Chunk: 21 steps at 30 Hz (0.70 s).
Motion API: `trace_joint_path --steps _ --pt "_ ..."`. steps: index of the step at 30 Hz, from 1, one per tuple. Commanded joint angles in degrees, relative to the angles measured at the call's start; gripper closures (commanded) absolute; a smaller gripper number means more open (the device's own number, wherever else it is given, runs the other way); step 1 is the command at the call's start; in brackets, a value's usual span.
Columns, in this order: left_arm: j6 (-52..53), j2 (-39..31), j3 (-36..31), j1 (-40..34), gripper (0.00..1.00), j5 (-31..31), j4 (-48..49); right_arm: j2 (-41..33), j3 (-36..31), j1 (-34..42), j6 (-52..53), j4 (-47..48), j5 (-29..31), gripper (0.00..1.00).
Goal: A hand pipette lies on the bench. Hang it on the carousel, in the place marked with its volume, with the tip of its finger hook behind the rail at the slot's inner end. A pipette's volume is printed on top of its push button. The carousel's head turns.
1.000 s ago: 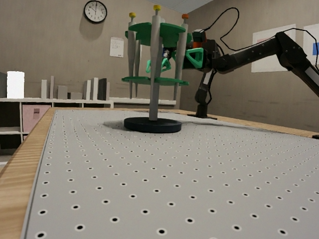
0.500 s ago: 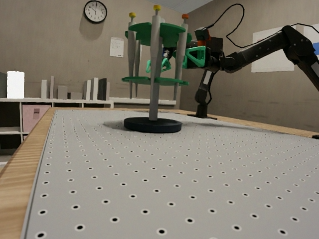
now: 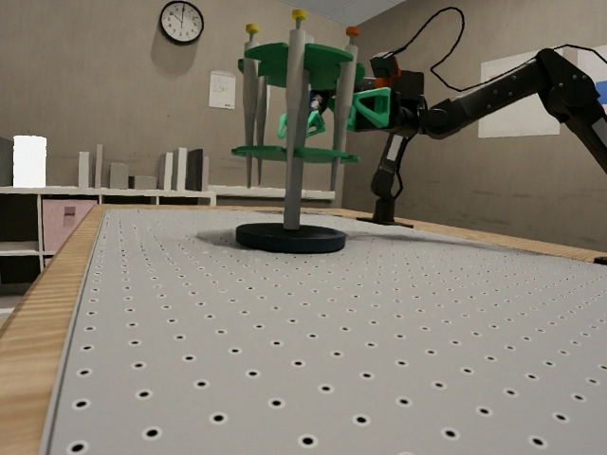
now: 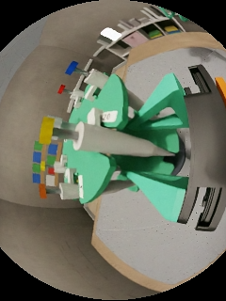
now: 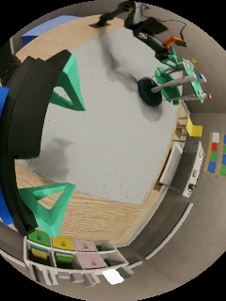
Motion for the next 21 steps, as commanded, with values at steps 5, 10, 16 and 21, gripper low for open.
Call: trace_joint_path --steps 5,10,16,21 --pt "0.51 -1.94 1.75 -0.13 0.50 0.29 0.11 0.56 0.58 -0.64 -0.60 0.52 -1.34 0.00" --pt "0.51 -1.94 1.75 -0.13 0.50 0.29 0.11 0.56 0.58 -0.64 -0.60 0.52 -1.34 0.00" --pt "0.51 -1.94 1.75 -0.13 0.50 0.29 0.11 0.56 0.58 -0.64 -0.60 0.52 -1.34 0.00" --pt "0.37 -3.01 -2.38 0.90 0.50 2.84 1.55 0.56 0.58 -0.64 -0.60 0.52 -1.34 0.00"
